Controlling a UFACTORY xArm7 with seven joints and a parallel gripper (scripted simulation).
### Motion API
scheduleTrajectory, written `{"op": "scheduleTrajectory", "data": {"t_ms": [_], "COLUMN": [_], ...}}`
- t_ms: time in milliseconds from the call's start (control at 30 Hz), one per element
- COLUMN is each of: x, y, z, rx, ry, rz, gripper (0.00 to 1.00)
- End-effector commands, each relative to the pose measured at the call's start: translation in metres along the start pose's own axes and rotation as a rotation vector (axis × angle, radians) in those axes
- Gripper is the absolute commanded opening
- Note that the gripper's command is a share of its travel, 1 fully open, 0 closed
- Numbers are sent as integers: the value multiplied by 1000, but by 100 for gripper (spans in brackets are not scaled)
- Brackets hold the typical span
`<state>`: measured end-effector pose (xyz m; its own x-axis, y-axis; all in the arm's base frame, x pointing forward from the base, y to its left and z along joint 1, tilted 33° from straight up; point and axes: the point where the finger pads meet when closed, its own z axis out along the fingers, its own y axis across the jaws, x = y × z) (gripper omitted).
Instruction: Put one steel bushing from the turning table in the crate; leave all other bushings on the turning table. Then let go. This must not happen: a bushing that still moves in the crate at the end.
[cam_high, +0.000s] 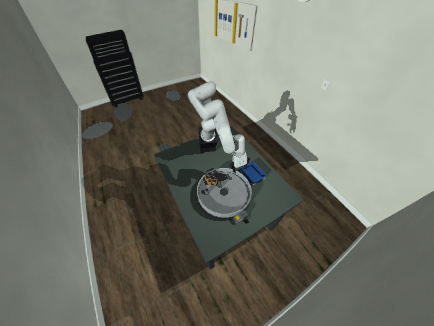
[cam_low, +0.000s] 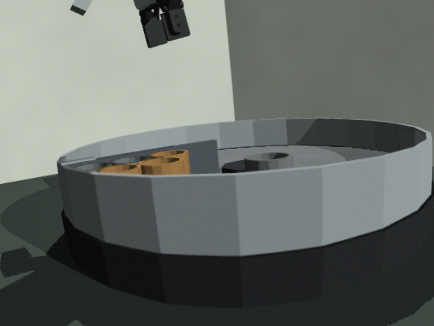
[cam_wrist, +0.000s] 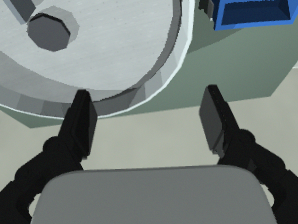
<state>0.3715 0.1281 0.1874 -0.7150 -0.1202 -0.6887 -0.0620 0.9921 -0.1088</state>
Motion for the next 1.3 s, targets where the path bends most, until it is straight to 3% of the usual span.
{"op": "scheduleTrajectory", "data": {"t_ms": [0, 267, 1267], "x": [30, 62, 63], "y": [0, -4, -4], "z": [-11, -17, -17], "rx": [16, 33, 33], "ry": [136, 215, 217], "rz": [-60, -115, -116], "gripper": [100, 100, 100]}}
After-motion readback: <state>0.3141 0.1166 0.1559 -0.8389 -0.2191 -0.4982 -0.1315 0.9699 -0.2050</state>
